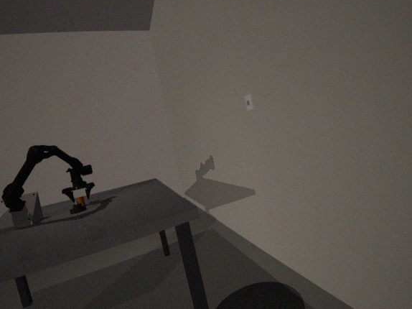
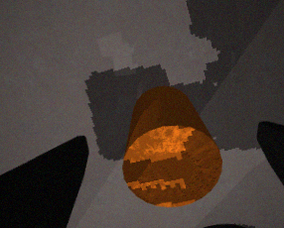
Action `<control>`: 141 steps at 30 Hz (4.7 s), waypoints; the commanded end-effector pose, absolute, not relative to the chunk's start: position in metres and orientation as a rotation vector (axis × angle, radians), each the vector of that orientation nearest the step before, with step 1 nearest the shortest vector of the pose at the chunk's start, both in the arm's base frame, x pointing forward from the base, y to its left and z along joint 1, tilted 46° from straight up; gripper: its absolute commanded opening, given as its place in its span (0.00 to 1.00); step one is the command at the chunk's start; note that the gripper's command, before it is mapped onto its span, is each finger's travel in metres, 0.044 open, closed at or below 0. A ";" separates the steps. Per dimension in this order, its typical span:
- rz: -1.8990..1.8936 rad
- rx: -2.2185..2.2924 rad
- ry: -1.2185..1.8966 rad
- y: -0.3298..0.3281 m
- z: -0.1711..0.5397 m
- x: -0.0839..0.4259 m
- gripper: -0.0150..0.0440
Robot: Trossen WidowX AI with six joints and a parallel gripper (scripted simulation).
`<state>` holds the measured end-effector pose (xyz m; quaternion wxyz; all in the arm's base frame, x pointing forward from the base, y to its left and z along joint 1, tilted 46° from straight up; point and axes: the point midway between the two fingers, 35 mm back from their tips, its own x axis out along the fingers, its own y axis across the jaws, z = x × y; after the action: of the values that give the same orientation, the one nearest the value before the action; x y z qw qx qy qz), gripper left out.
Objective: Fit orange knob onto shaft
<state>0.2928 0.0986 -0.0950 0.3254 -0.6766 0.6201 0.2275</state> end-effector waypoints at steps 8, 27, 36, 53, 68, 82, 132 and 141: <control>0.599 -1.787 1.630 0.084 -0.109 0.293 1.00; 0.598 -1.787 1.631 0.079 -0.113 0.294 0.52; 0.601 -1.785 1.628 0.096 -0.101 0.297 0.25; 0.605 -1.783 1.627 0.171 -0.027 0.292 0.25; 0.570 -1.850 1.547 0.183 -0.013 0.282 0.25; 0.429 -2.045 1.222 0.201 0.007 0.256 0.25; 0.130 -2.294 0.514 0.226 0.038 0.209 0.25; 0.130 -2.294 0.514 0.226 0.038 0.209 0.25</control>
<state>0.2086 0.2259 0.0374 0.3809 -0.9008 0.2020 0.0521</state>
